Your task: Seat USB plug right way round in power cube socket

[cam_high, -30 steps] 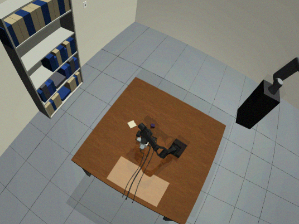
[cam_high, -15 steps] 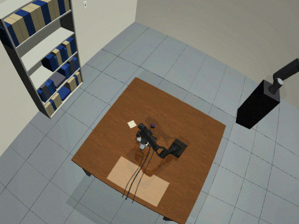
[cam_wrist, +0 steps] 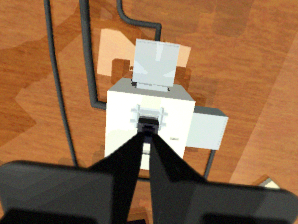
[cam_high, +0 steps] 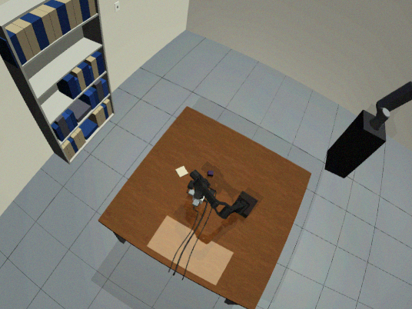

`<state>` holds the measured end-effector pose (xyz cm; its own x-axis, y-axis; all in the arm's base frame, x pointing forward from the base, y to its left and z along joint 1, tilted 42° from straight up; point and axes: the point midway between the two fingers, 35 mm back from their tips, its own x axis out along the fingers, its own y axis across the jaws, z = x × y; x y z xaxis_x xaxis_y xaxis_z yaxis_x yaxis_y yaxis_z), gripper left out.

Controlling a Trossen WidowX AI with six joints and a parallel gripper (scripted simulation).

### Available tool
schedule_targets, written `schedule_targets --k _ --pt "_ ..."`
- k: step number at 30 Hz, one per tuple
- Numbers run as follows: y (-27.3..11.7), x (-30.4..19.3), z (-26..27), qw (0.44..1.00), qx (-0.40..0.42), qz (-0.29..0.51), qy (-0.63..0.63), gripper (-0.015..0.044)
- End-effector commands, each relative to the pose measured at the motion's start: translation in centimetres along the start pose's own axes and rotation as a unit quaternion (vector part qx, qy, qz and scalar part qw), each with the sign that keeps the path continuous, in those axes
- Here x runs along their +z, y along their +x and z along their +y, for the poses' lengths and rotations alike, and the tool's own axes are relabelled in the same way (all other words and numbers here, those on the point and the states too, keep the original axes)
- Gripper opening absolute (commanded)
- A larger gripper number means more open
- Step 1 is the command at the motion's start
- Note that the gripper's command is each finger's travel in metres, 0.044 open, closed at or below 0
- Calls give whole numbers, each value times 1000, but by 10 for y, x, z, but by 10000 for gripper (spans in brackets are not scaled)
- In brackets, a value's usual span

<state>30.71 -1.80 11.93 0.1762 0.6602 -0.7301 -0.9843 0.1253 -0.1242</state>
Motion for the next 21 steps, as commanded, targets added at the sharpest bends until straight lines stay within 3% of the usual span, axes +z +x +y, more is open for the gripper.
schedule_targets --k 1,21 --pt "1 0 0 1000 -1 -1 1 0" --pt "3 0 0 1000 -1 -1 1 0"
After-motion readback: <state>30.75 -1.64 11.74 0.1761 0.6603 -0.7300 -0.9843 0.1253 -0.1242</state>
